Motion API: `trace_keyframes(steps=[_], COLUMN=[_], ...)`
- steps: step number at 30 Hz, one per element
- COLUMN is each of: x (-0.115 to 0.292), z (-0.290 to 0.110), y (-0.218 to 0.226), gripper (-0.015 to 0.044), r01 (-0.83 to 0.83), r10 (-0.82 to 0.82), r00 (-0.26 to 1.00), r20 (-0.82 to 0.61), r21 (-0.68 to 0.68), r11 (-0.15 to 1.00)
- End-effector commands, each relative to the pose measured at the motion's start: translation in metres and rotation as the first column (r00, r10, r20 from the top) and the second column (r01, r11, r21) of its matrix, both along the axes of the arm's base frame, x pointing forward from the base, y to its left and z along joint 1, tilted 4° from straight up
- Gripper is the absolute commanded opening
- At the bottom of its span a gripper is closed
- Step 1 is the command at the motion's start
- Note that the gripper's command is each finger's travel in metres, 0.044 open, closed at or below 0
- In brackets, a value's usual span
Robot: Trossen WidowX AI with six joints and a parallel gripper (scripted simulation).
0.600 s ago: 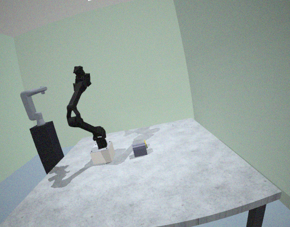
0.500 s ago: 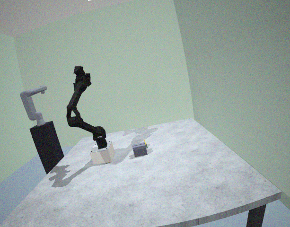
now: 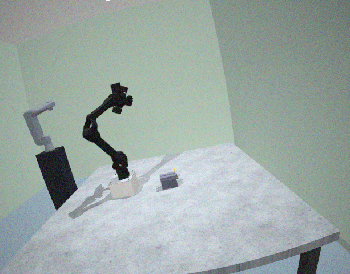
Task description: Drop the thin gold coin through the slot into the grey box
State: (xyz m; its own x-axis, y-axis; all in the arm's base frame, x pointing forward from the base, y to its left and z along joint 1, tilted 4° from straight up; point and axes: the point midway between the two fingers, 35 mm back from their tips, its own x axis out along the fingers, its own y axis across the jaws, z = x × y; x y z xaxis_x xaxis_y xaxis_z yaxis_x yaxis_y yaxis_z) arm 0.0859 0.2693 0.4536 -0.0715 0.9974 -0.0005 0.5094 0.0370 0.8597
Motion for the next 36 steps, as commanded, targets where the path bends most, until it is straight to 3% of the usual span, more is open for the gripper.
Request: trace_keyframes(steps=[1, 8, 16, 23, 31, 36], x=[0.049, 0.134, 0.209, 0.242, 0.24, 0.238], z=[-0.035, -0.116, -0.222, -0.309, -0.398, -0.411], y=[0.013, 0.013, -0.03, -0.092, -0.183, -0.211], gripper=[0.0161, 0.0161, 0.0161, 0.0161, 0.0161, 0.0161], r01=[0.149, 0.347, 0.419, 0.337, 0.069, 0.009], r10=[-0.154, -0.412, -0.639, -0.779, -0.874, -0.881], r00=[0.988, 0.906, 0.764, 0.626, 0.482, 0.466], r20=[-0.032, -0.097, -0.087, -0.038, 0.061, 0.079], r21=[-0.12, -0.387, -0.686, -0.888, -0.997, -0.996], r11=[0.981, 0.854, 0.594, 0.314, -0.032, -0.084])
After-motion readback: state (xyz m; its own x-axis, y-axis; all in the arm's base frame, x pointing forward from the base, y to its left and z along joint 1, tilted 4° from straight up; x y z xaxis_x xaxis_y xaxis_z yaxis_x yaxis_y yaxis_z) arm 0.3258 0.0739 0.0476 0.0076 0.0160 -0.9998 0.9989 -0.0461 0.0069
